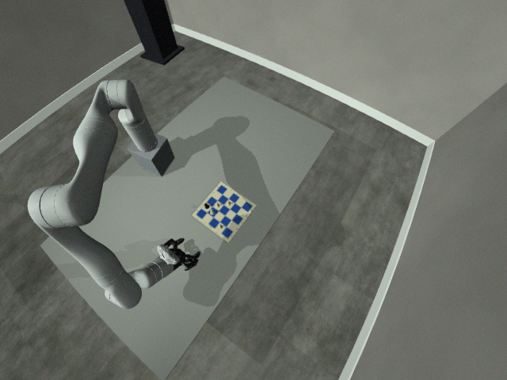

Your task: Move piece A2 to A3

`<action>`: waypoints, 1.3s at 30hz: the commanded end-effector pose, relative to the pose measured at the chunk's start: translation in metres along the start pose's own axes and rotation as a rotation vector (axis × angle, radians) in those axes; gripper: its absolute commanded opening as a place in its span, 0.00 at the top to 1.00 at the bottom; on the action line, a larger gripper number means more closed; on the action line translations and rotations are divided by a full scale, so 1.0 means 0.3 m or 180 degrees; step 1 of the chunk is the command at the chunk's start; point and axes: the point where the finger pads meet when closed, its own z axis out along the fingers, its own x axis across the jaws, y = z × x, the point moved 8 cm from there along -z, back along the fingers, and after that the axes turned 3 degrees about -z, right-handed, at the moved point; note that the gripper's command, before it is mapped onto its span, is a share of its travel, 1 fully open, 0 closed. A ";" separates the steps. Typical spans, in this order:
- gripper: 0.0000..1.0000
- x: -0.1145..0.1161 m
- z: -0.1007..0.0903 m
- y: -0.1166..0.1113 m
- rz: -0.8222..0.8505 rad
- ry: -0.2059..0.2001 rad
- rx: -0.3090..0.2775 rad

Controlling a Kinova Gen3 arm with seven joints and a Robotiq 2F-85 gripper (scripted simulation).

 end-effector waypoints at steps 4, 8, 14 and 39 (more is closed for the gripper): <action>0.00 0.002 -0.004 -0.001 -0.0003 0.0003 -0.0004; 0.00 0.002 -0.004 -0.001 -0.0003 0.0003 -0.0004; 0.00 0.002 -0.004 -0.001 -0.0003 0.0003 -0.0004; 0.00 0.011 -0.207 -0.191 0.0003 0.0001 -0.0005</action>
